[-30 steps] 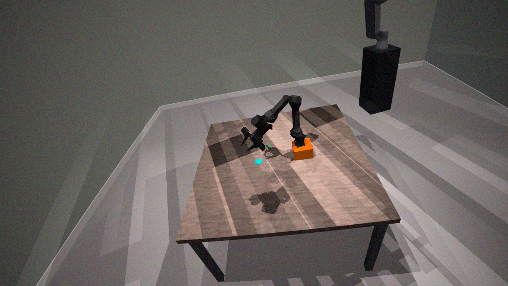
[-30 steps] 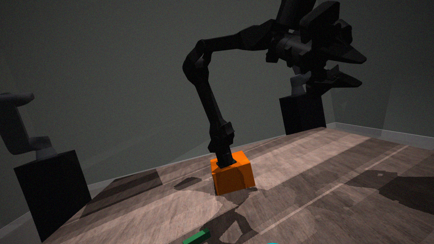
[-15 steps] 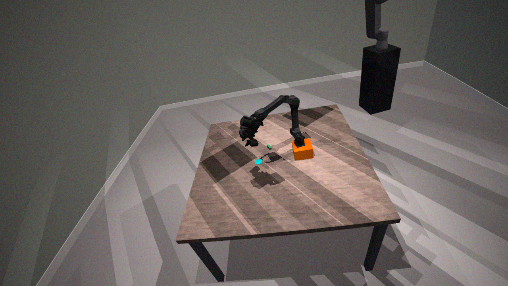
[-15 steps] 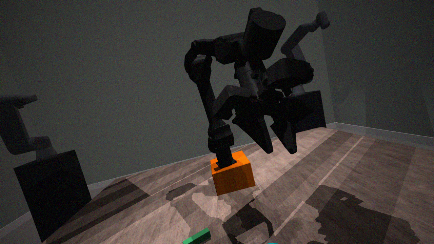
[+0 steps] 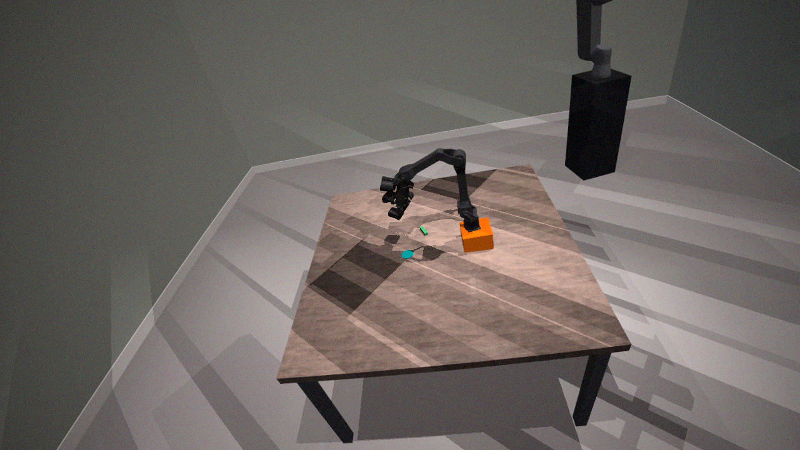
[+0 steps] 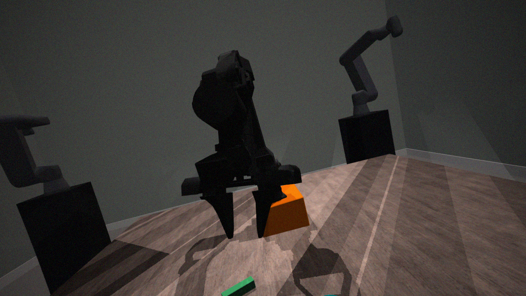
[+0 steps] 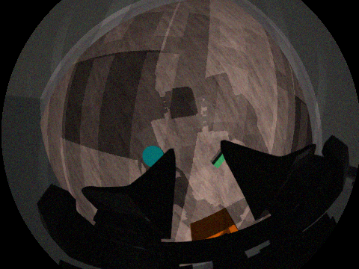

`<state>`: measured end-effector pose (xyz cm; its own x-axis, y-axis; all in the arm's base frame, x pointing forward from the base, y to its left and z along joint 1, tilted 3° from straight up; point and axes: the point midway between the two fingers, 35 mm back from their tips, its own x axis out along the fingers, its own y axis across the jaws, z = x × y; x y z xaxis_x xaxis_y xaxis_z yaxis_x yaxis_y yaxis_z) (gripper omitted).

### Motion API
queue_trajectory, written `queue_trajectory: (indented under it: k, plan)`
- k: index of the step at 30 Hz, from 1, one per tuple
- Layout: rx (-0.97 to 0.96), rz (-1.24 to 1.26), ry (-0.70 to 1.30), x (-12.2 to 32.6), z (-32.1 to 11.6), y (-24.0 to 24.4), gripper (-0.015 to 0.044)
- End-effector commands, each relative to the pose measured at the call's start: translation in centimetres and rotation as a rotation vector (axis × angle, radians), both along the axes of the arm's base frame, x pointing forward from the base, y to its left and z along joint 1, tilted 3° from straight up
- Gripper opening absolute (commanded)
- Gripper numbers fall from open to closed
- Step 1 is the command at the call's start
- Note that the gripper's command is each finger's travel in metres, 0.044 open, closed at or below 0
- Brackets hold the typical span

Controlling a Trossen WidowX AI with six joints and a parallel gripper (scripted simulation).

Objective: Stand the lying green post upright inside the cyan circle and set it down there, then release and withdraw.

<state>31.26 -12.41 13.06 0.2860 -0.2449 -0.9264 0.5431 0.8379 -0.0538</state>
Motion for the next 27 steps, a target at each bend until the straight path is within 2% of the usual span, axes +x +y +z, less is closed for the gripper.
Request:
queue_trajectory:
  k: [1,11,18,27]
  plan:
    - [0.085,-0.190,0.036,-2.2,-1.3,-1.9,0.0233]
    - [0.304,-0.787,0.101,-9.1,-3.3,-6.1,0.0233]
    - [0.307,-0.798,0.102,-9.1,-4.2,-6.3,0.0233]
    - [0.307,-0.798,0.103,-8.7,-15.0,-7.0,0.0233]
